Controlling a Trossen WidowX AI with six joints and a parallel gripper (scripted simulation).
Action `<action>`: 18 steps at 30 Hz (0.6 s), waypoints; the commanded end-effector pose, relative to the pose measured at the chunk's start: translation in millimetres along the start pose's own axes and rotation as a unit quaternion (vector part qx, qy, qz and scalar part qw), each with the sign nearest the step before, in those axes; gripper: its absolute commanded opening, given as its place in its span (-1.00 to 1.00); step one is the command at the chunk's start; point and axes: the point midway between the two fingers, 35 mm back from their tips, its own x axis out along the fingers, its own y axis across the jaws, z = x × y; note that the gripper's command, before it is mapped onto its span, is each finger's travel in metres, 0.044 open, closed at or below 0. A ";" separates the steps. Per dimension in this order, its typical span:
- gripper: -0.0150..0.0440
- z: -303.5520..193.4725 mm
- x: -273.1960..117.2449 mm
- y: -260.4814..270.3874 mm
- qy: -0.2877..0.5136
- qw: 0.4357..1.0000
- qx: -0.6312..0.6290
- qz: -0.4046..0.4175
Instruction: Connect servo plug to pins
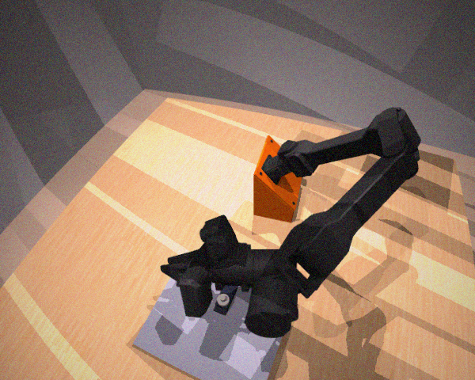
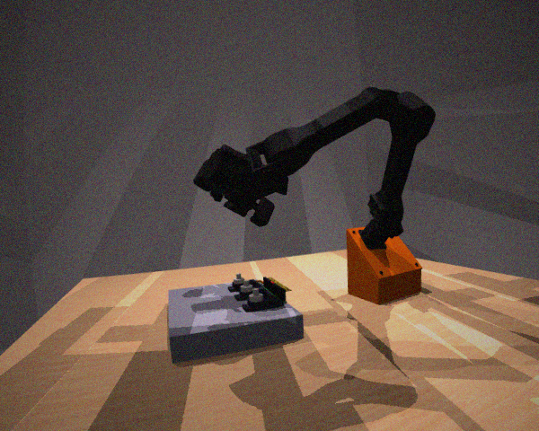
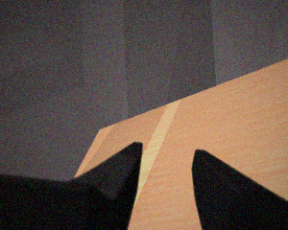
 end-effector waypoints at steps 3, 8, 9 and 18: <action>-0.10 0.3 -13.4 7.4 0.025 0.999 -0.035 0.026; -0.10 1.4 -25.5 14.4 0.043 0.996 -0.065 0.052; -0.10 1.6 -28.0 15.7 0.046 0.995 -0.071 0.057; -0.10 4.8 -51.1 27.4 0.071 0.984 -0.125 0.110</action>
